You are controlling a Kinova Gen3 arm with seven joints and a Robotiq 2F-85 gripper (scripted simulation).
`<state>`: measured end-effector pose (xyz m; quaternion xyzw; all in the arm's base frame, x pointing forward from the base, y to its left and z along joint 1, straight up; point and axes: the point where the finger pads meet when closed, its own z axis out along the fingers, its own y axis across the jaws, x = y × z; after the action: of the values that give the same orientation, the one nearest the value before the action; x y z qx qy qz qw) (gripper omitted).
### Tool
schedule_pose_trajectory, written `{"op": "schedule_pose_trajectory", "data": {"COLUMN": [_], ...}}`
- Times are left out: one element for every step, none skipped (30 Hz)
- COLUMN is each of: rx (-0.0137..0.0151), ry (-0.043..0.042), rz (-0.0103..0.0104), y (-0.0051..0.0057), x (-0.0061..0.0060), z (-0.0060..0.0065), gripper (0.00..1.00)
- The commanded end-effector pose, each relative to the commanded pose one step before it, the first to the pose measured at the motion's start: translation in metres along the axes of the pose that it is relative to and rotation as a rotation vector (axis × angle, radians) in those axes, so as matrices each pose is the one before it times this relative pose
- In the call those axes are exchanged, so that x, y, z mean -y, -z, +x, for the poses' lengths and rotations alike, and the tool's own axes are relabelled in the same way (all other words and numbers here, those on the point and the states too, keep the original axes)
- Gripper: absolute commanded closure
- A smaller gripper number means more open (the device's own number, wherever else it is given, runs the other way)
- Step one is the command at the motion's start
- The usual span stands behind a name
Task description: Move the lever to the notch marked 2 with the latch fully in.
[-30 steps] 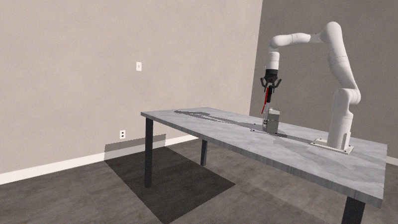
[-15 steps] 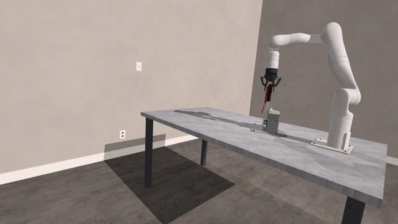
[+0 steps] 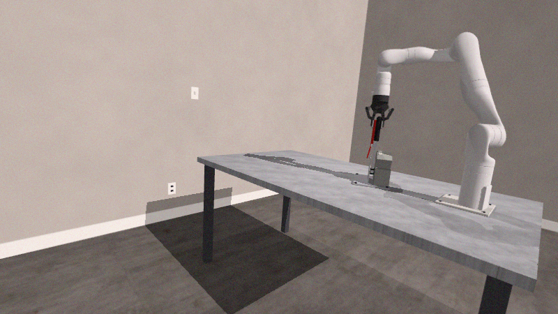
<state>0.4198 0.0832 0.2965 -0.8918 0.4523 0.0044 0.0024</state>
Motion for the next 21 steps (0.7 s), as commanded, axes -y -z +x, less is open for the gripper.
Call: {"op": "schedule_pose_trajectory", "data": {"rx": [-0.01258,0.00000,0.00000,0.00000,0.00000,0.00000,0.00000,0.00000,0.00000,0.00000,0.00000,0.00000,0.00000,0.00000,0.00000,0.00000,0.00000,0.00000,0.00000,0.00000,0.00000], "ry": [-0.01693,0.00000,0.00000,0.00000,0.00000,0.00000,0.00000,0.00000,0.00000,0.00000,0.00000,0.00000,0.00000,0.00000,0.00000,0.00000,0.00000,0.00000,0.00000,0.00000,0.00000], "rz": [0.00436,0.00000,0.00000,0.00000,0.00000,0.00000,0.00000,0.00000,0.00000,0.00000,0.00000,0.00000,0.00000,0.00000,0.00000,0.00000,0.00000,0.00000,0.00000,0.00000,0.00000], "y": [-0.00028,0.00006,0.00005,0.00004,0.00003,0.00000,0.00000,0.00002,0.00001,0.00001,0.00000,0.00000,0.00000,0.00000,0.00000,0.00000,0.00000,0.00000,0.00000,0.00000,0.00000], "x": [0.00042,0.00000,0.00000,0.00000,0.00000,0.00000,0.00000,0.00000,0.00000,0.00000,0.00000,0.00000,0.00000,0.00000,0.00000,0.00000,0.00000,0.00000,0.00000,0.00000,0.00000], "z": [0.01294,0.00065,0.00053,0.00041,0.00030,0.00000,0.00000,0.00021,0.00013,0.00007,0.00003,0.00000,0.00000,0.00000,0.00000,0.00000,0.00000,0.00000,0.00000,0.00000,0.00000], "gripper": [1.00,1.00,1.00,1.00,1.00,1.00,1.00,1.00,1.00,1.00,1.00,1.00,1.00,1.00,1.00,1.00,1.00,1.00,1.00,1.00,1.00]}}
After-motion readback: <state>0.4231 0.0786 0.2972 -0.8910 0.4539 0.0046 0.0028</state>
